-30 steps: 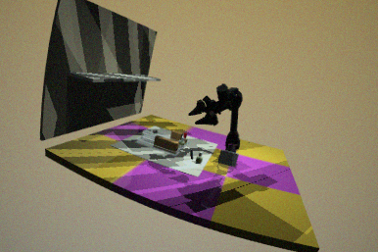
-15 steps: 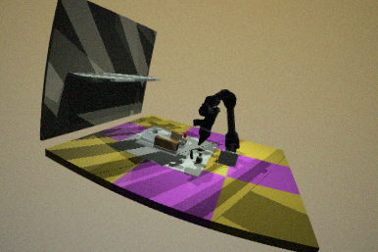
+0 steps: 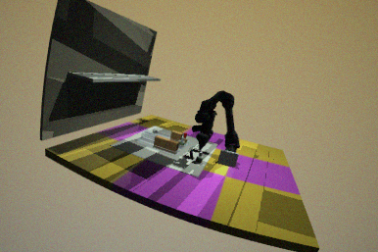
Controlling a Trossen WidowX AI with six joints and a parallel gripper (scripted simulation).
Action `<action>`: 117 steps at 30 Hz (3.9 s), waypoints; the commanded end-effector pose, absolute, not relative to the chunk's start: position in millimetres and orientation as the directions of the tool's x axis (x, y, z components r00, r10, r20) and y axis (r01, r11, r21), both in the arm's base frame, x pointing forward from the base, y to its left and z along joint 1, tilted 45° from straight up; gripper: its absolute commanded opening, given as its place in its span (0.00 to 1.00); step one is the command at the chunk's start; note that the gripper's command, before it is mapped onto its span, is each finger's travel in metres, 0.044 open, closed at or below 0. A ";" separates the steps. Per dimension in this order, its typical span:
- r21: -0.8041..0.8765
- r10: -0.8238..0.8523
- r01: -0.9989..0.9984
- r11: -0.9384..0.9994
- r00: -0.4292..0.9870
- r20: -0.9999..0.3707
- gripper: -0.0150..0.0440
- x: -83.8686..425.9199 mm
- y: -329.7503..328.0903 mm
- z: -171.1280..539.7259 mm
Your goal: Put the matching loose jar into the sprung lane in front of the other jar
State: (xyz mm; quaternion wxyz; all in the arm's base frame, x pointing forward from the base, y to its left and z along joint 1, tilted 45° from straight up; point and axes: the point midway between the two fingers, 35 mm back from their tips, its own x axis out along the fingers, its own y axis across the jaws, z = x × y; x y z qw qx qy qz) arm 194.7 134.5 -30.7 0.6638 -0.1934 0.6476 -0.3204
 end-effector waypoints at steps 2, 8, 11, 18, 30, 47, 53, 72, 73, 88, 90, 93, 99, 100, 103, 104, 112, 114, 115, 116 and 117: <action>-0.691 -0.692 0.165 0.704 -0.060 -0.720 1.00 190.8 117.0 -43.3; -0.691 -0.692 0.166 0.704 -0.059 -0.720 1.00 191.7 114.3 -47.5; -0.691 -0.692 0.166 0.704 -0.059 -0.719 1.00 191.1 107.1 -54.8; -0.691 -0.692 0.166 0.704 -0.059 -0.719 1.00 191.1 104.4 -57.8; -0.691 -0.693 0.166 0.703 -0.059 -0.719 1.00 190.2 91.0 -71.7; -0.692 -0.693 0.166 0.703 -0.059 -0.718 0.69 189.1 82.5 -79.9; -0.692 -0.693 0.166 0.703 -0.059 -0.718 0.52 189.1 82.5 -79.9; -0.682 -0.684 0.151 0.715 -0.047 -0.728 0.25 192.5 129.9 -32.6; -0.683 -0.685 0.153 0.714 -0.049 -0.727 0.25 191.8 133.5 -27.5; -0.680 -0.681 0.161 0.716 -0.059 -0.730 0.25 204.6 137.7 9.9; -0.676 -0.677 0.160 0.719 -0.058 -0.734 0.25 212.6 130.6 13.5; -0.671 -0.672 0.159 0.724 -0.056 -0.738 0.25 224.0 119.3 19.0; -0.667 -0.668 0.160 0.728 -0.052 -0.742 0.25 244.7 94.0 30.8; -0.666 -0.668 0.160 0.728 -0.052 -0.742 0.25 247.8 89.5 32.9; -0.667 -0.669 0.162 0.727 -0.050 -0.742 0.25 256.5 75.5 39.1; -0.668 -0.670 0.162 0.727 -0.050 -0.741 0.25 259.2 70.6 41.3; -0.678 -0.681 0.168 0.715 -0.050 -0.731 0.25 276.9 29.6 59.2; -0.683 -0.685 0.170 0.711 -0.051 -0.726 0.25 280.1 18.8 63.9; -0.685 -0.688 0.171 0.708 -0.052 -0.724 0.25 281.5 13.3 66.2; -0.688 -0.690 0.172 0.705 -0.053 -0.722 0.25 282.8 7.7 68.6; -0.690 -0.693 0.173 0.703 -0.054 -0.719 0.25 283.9 2.2 71.1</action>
